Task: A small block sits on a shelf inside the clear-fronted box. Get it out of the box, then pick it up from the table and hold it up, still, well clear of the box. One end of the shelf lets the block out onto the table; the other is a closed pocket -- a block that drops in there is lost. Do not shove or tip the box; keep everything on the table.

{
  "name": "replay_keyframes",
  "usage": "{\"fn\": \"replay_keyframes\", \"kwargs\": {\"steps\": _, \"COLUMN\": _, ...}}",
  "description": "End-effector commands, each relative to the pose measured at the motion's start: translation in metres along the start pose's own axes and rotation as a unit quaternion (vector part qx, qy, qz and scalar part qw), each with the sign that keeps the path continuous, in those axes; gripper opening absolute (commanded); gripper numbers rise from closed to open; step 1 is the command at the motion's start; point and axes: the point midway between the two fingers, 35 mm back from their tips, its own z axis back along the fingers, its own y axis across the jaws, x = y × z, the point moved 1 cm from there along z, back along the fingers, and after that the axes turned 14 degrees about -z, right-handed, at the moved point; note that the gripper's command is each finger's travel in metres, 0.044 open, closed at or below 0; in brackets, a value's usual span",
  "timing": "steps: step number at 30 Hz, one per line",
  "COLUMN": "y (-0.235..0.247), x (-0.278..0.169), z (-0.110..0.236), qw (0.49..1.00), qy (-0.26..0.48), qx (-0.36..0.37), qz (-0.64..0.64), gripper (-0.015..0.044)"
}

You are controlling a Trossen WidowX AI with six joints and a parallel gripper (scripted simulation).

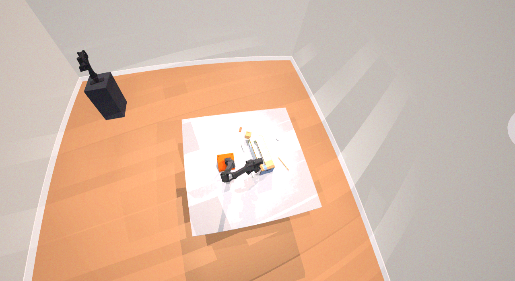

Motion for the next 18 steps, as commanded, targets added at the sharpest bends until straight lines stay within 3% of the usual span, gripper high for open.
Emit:
{"fn": "replay_keyframes", "kwargs": {"steps": 1, "y": 0.002, "x": 0.001, "z": 0.004, "qw": 0.997, "qy": -0.006, "qx": -0.001, "qz": 0.083, "gripper": 0.0}}
{"fn": "replay_keyframes", "kwargs": {"steps": 18, "y": 0.002, "x": -0.002, "z": 0.017, "qw": 0.906, "qy": -0.017, "qx": -0.017, "qz": 0.423, "gripper": 0.0}}
